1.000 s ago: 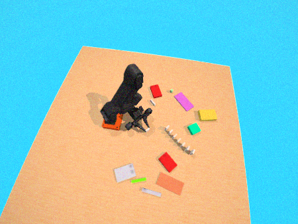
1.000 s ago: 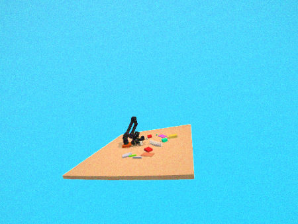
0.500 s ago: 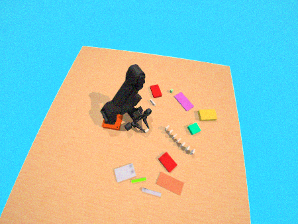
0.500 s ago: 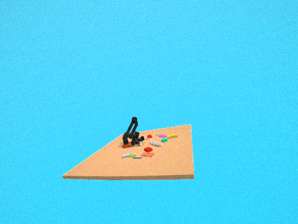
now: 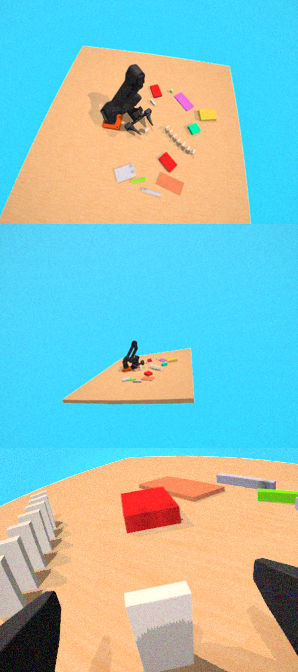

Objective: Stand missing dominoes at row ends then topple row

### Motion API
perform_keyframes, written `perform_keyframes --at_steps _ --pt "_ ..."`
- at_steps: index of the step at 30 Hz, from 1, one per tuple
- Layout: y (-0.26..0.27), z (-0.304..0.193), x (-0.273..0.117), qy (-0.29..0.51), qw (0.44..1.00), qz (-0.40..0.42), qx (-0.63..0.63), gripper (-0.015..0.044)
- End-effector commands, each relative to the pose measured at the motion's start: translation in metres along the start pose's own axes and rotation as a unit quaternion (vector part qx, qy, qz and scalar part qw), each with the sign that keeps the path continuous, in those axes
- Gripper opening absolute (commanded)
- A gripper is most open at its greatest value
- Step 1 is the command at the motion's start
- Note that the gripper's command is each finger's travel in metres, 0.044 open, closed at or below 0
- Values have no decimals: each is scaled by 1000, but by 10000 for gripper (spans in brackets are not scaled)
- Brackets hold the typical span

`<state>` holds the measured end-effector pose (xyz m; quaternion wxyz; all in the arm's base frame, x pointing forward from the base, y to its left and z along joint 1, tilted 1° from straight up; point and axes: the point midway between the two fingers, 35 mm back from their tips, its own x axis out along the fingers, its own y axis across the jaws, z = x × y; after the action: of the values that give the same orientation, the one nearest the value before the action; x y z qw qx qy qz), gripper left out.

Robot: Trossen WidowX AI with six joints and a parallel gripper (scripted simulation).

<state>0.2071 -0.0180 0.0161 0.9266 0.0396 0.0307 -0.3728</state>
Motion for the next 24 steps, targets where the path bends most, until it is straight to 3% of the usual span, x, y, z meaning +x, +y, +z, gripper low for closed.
perform_keyframes --at_steps 1,17,24 --pt "3 6 0 2 1000 2 -1 440" --pt "5 48 -4 2 1000 1 2 440" --pt "67 36 13 122 991 51 -26 440"
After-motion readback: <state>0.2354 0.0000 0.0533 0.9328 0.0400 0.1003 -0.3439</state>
